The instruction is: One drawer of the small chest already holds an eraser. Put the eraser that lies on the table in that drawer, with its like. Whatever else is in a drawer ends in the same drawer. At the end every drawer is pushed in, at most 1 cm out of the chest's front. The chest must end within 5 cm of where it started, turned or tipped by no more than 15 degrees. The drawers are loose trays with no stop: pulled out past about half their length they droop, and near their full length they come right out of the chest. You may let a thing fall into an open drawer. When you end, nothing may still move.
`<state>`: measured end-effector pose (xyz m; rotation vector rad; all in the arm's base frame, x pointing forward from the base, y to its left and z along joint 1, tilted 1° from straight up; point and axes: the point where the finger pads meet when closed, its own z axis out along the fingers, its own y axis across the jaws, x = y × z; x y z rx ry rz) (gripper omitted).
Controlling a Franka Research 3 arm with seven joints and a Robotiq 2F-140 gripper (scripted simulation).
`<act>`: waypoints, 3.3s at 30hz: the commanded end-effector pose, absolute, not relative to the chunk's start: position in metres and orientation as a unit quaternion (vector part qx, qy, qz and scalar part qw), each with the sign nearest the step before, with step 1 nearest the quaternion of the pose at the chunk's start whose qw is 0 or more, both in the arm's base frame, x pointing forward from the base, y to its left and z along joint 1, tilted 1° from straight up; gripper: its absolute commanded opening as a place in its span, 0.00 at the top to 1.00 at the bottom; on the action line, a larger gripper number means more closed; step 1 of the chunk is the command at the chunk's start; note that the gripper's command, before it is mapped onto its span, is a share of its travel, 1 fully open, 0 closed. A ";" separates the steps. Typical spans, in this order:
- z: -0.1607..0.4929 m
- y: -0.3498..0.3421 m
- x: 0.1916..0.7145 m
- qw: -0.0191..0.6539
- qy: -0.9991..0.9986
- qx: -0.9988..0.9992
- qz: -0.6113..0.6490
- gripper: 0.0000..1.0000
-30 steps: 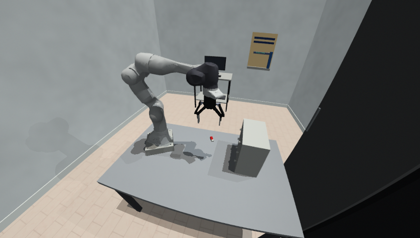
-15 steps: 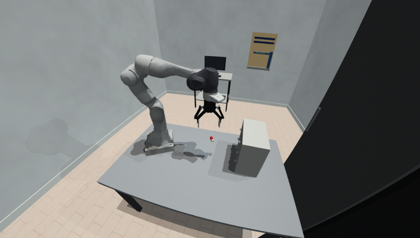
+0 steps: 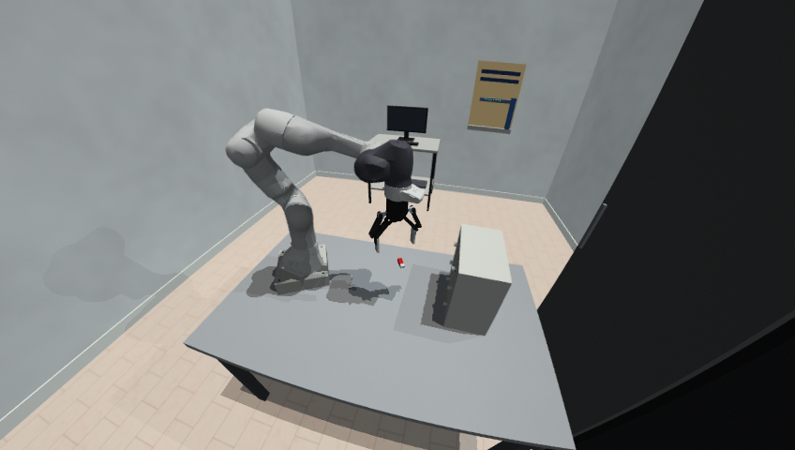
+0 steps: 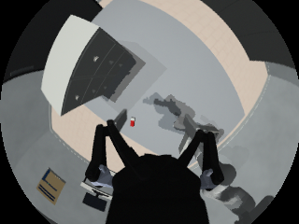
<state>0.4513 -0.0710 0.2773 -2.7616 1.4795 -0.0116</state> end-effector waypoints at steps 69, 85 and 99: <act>0.167 -0.074 0.497 0.000 0.038 -0.987 -0.159 0.00; 0.127 -0.077 0.538 -0.007 0.037 -0.943 -0.330 0.00; 0.107 -0.078 0.560 -0.010 0.037 -0.909 -0.415 0.00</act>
